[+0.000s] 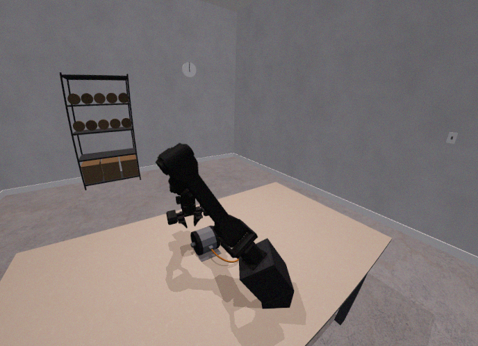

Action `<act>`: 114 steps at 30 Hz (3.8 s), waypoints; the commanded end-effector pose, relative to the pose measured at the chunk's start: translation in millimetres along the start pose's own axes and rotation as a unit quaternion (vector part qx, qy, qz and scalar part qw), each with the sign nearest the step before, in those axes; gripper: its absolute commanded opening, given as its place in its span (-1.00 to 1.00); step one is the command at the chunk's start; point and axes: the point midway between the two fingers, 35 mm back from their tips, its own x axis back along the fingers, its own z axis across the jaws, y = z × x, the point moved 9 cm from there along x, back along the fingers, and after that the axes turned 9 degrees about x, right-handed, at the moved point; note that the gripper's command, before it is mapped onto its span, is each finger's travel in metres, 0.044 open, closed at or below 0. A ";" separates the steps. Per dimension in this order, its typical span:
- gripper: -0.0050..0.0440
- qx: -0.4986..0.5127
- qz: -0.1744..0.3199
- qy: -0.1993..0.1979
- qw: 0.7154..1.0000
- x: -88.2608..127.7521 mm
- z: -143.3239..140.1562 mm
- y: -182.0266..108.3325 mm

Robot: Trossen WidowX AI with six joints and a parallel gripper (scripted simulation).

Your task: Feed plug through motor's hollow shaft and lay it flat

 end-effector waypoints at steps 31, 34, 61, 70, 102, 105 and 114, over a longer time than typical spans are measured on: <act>-0.14 -0.639 0.030 -0.098 0.763 7.1 87.3 -54.4; -0.14 -0.646 0.029 -0.100 0.756 7.3 88.0 -55.5; -0.14 -0.647 0.027 -0.101 0.755 -15.0 45.3 -59.2; -0.14 -0.646 0.029 -0.100 0.756 -25.1 39.8 -61.7; -0.80 -0.646 0.028 -0.100 0.756 -22.6 65.8 -59.6; -0.80 -0.646 0.029 -0.100 0.756 -21.9 75.7 -59.8; -0.80 -0.646 0.029 -0.100 0.756 -21.5 80.6 -60.0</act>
